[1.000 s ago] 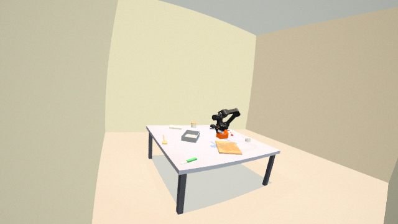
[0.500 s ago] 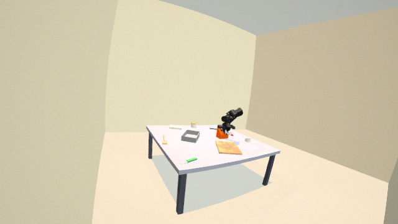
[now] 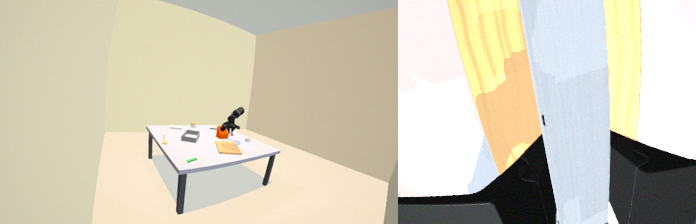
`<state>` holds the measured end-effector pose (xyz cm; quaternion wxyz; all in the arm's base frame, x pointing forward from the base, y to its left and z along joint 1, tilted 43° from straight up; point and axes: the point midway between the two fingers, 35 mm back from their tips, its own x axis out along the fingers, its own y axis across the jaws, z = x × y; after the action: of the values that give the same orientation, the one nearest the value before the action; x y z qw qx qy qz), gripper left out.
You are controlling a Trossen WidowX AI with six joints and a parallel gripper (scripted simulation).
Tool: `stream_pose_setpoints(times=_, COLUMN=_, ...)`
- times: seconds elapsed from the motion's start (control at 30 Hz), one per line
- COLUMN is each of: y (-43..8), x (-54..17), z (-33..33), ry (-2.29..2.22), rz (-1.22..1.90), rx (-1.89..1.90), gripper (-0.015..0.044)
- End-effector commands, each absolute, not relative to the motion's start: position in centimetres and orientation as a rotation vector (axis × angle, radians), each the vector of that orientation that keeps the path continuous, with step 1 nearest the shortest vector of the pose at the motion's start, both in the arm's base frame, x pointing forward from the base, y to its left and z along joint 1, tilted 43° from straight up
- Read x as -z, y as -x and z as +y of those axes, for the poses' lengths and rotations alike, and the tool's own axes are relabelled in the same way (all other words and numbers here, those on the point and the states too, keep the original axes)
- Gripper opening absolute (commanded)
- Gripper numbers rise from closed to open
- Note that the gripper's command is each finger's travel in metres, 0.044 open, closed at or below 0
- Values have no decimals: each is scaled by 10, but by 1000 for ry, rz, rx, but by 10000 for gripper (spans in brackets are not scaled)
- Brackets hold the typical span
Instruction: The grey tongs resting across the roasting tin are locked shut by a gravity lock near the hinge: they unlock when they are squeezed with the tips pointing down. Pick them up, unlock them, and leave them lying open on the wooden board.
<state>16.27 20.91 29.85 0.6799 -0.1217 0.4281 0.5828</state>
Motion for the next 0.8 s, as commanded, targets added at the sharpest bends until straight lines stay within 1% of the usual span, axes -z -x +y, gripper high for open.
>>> stream_pose_setpoints(times=0.0, y=-162, x=-300, z=208, ry=272, rz=956, rx=-1301, gripper=-150)
stream_pose_setpoints(times=0.2, y=-166, x=-299, z=209, ry=245, rz=921, rx=-1280, gripper=-150)
stream_pose_setpoints(times=0.77, y=-187, x=-300, z=210, ry=49, rz=678, rx=-1167, gripper=-150)
